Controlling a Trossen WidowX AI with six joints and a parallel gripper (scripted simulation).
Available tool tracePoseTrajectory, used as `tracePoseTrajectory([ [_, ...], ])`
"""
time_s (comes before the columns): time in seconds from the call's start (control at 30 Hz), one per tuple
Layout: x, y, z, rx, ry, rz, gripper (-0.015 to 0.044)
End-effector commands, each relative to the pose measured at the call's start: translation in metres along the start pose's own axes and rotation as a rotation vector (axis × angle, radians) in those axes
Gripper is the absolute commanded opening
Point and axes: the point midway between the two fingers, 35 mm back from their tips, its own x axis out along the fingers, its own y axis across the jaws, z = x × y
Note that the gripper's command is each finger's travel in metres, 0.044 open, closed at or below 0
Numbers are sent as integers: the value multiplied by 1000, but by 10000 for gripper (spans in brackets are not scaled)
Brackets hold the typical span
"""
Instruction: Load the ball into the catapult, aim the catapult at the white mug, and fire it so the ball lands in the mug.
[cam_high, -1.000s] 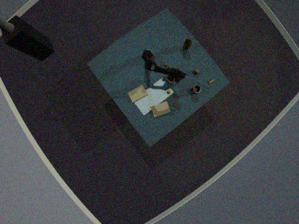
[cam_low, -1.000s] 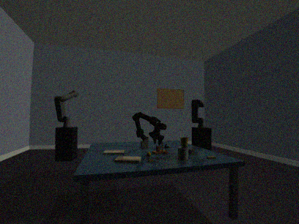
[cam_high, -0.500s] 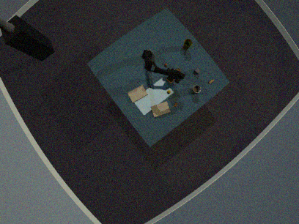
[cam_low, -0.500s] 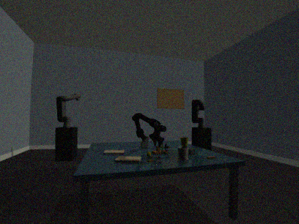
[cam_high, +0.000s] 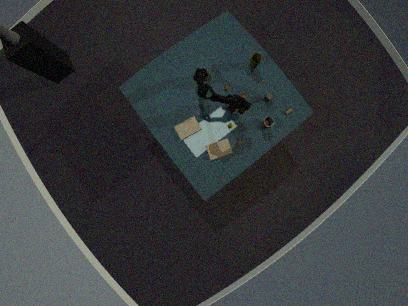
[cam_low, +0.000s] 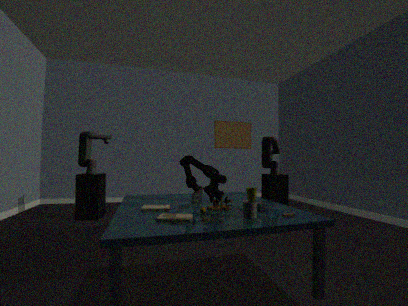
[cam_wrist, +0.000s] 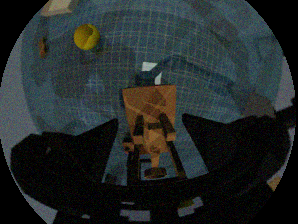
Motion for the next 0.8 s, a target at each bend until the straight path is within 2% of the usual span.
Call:
tracePoseTrajectory([
  [0.0, 9, -2, -2, -13, -6, -6, 440],
  [0.17, 10, -3, -2, -13, -6, -6, 440],
  [0.57, 7, -1, 0, -1, -1, -3, 125],
  [0.73, 7, -1, 0, -1, -1, -3, 92],
  [0.77, 4, -1, 0, -1, -1, -3, 65],
])
